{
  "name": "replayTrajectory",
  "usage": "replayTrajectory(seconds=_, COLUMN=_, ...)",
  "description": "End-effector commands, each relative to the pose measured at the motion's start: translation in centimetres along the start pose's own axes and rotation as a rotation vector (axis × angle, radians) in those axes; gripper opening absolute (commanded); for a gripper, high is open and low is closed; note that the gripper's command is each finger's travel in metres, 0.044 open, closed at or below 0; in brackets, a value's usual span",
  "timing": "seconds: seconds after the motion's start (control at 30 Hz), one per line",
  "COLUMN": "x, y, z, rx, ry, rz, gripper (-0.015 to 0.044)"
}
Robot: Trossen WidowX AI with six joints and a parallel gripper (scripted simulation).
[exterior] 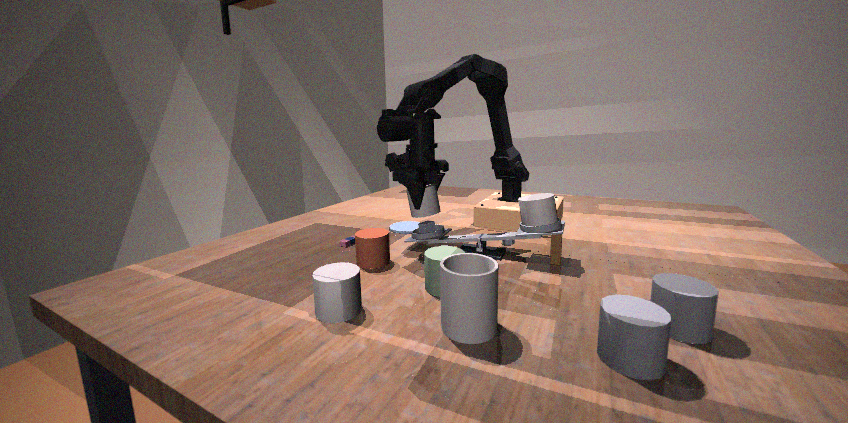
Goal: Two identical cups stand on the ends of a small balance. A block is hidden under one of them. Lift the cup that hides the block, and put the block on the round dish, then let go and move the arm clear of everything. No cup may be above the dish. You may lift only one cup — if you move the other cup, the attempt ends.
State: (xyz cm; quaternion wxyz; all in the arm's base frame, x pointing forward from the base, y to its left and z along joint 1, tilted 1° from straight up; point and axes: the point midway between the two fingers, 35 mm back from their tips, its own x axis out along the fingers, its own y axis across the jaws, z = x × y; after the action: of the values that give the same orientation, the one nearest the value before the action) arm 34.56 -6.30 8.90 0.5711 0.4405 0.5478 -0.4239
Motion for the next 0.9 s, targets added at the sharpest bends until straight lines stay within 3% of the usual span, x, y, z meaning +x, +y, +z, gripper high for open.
replayTrajectory(seconds=0.0, x=-0.9, y=0.1, z=0.1, rx=0.003, ry=-0.008, rz=0.008, gripper=0.0000)
replayTrajectory(seconds=0.87, x=-4.2, y=-0.1, z=0.0, rx=0.003, ry=-0.008, rz=0.008, gripper=0.0000)
